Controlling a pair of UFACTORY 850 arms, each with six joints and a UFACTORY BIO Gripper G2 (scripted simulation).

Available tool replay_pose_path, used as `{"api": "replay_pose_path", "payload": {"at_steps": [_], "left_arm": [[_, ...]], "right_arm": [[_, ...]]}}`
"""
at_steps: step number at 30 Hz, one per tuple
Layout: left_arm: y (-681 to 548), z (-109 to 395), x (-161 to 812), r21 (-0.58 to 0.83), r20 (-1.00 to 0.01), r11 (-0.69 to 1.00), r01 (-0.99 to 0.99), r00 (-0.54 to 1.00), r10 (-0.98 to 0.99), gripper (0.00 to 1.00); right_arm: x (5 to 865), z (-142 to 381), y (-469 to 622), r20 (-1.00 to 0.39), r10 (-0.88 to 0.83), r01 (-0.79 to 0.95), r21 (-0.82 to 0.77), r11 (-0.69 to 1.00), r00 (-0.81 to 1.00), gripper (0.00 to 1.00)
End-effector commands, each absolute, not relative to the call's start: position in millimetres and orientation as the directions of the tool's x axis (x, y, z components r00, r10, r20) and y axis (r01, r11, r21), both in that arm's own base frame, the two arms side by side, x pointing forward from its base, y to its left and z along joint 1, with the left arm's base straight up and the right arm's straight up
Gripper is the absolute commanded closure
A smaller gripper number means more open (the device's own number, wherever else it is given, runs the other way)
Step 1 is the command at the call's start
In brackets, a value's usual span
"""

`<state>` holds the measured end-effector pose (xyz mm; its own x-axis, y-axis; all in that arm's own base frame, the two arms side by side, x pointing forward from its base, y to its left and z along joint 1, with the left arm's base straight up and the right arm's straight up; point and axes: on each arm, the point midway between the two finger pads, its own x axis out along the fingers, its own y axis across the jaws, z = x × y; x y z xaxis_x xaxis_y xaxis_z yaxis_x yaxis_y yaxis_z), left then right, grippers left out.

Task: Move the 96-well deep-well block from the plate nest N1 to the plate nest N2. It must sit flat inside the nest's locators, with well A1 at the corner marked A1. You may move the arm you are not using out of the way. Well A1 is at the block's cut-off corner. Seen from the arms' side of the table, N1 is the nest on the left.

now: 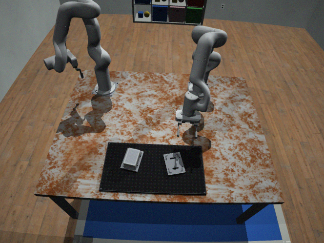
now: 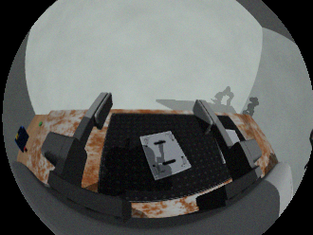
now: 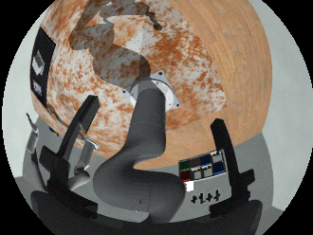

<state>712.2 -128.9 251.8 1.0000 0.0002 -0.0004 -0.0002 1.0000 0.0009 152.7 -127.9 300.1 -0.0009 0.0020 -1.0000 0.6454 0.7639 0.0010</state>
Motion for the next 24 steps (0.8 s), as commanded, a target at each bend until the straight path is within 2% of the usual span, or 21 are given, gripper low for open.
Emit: {"api": "replay_pose_path", "payload": {"at_steps": [1,24], "left_arm": [[-110,260,708,0.000,0.002,1.000,0.000,1.000,0.000,0.63],[-14,296,684,0.000,0.002,1.000,0.000,1.000,0.000,0.63]], "right_arm": [[153,300,-128,-1.000,0.001,0.645,0.001,0.764,0.000,0.00],[153,300,-128,-1.000,0.001,0.645,0.001,0.764,0.000,0.00]]}}
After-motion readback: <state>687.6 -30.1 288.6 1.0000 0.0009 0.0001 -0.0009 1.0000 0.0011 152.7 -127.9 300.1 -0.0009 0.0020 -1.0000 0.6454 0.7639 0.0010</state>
